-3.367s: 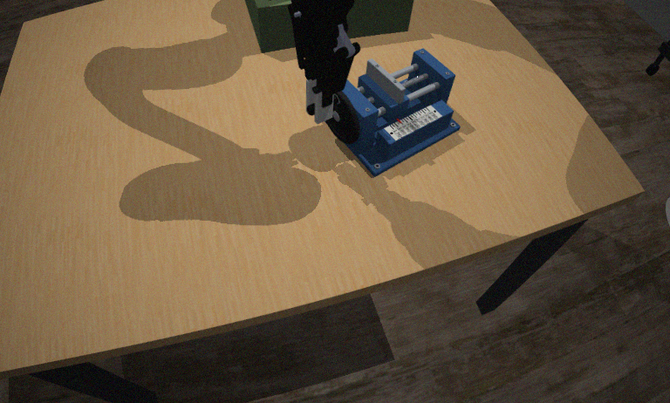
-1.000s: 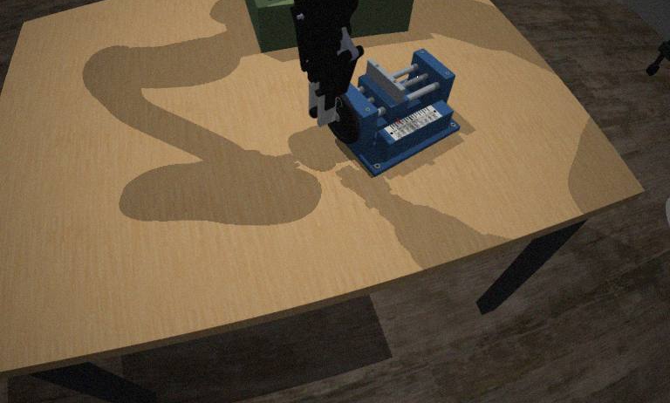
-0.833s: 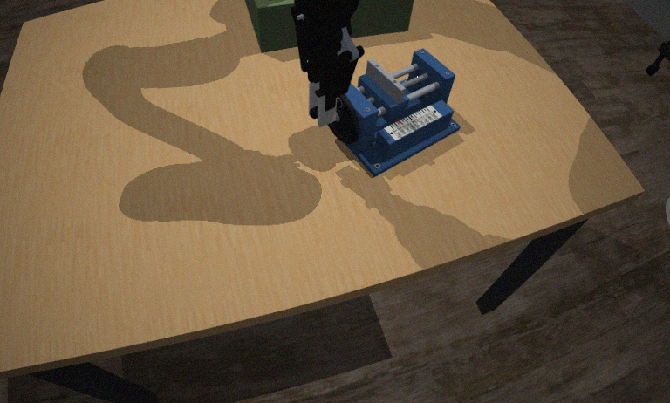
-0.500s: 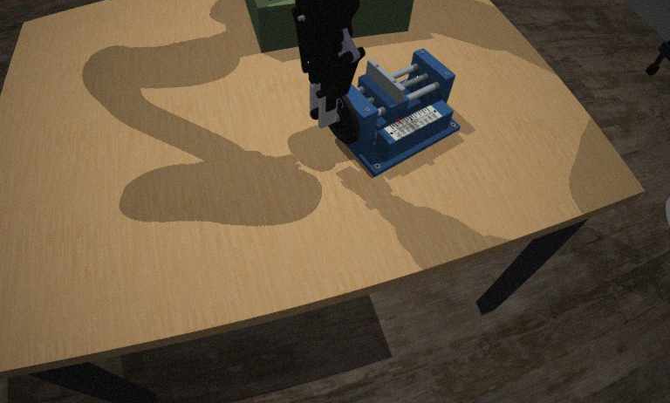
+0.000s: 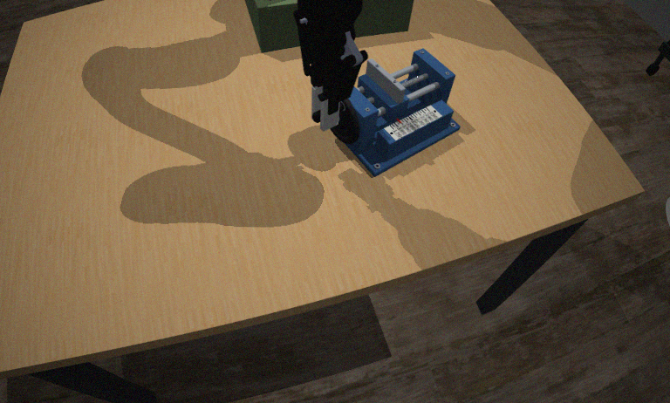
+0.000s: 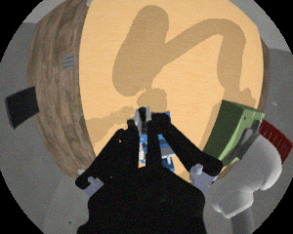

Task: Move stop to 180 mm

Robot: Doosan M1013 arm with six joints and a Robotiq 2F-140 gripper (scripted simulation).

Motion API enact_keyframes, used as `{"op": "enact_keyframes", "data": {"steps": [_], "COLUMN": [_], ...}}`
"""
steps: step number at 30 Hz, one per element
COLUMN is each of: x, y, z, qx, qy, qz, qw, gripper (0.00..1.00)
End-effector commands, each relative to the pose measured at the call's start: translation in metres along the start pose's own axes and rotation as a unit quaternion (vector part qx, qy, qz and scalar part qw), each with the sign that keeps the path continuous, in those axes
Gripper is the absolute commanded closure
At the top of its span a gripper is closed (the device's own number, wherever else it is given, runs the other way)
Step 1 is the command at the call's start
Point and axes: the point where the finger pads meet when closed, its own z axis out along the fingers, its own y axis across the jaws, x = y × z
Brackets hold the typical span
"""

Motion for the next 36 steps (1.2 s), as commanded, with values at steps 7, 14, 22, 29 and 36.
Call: {"op": "enact_keyframes", "data": {"steps": [7, 14, 22, 29, 36], "x": [0.0, 0.0, 0.0, 0.0, 0.0], "y": [-0.005, -0.008, -0.013, -0.016, -0.02], "z": [0.002, 0.004, 0.008, 0.011, 0.018], "qx": [0.0, 0.0, 0.0, 0.0, 0.0], "qy": [0.0, 0.0, 0.0, 0.0, 0.0], "qz": [0.0, 0.0, 0.0, 0.0, 0.0], "qw": [1.0, 1.0, 1.0, 1.0, 1.0], "gripper": [0.96, 0.96, 0.96, 0.96, 0.96]}}
